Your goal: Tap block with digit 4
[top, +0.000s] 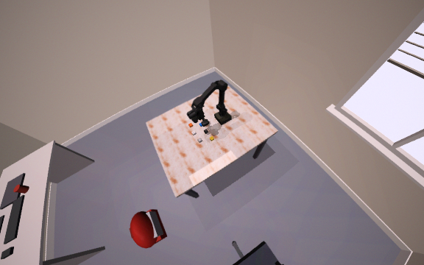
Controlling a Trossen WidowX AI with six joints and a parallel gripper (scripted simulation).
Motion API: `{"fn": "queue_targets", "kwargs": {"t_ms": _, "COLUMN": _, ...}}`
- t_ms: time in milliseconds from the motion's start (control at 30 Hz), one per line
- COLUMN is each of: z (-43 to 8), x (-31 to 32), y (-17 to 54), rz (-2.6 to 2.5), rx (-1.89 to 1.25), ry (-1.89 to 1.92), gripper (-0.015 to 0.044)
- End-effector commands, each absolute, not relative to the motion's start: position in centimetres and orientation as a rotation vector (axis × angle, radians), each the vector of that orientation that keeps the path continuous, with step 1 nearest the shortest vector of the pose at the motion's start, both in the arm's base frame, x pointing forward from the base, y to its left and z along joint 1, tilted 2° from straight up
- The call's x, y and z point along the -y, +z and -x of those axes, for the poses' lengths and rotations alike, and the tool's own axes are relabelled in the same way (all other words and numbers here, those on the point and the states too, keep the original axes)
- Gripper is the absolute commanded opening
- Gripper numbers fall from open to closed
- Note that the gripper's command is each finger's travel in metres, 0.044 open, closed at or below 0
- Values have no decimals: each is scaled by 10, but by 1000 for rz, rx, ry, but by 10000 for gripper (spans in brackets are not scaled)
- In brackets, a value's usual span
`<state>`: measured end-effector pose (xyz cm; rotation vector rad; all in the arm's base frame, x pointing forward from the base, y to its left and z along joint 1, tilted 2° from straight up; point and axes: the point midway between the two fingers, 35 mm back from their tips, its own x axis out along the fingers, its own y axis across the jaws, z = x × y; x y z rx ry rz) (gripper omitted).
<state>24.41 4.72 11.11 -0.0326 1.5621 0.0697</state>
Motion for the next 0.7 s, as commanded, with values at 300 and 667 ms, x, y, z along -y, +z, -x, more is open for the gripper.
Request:
{"fn": "queue_targets", "kwargs": {"t_ms": 300, "z": -237, "x": -69, "y": 112, "rz": 24, "rx": -1563, "ry": 67, "gripper": 400}}
{"fn": "queue_targets", "kwargs": {"t_ms": 667, "z": -239, "x": -77, "y": 112, "rz": 24, "rx": -1563, "ry": 68, "gripper": 400}}
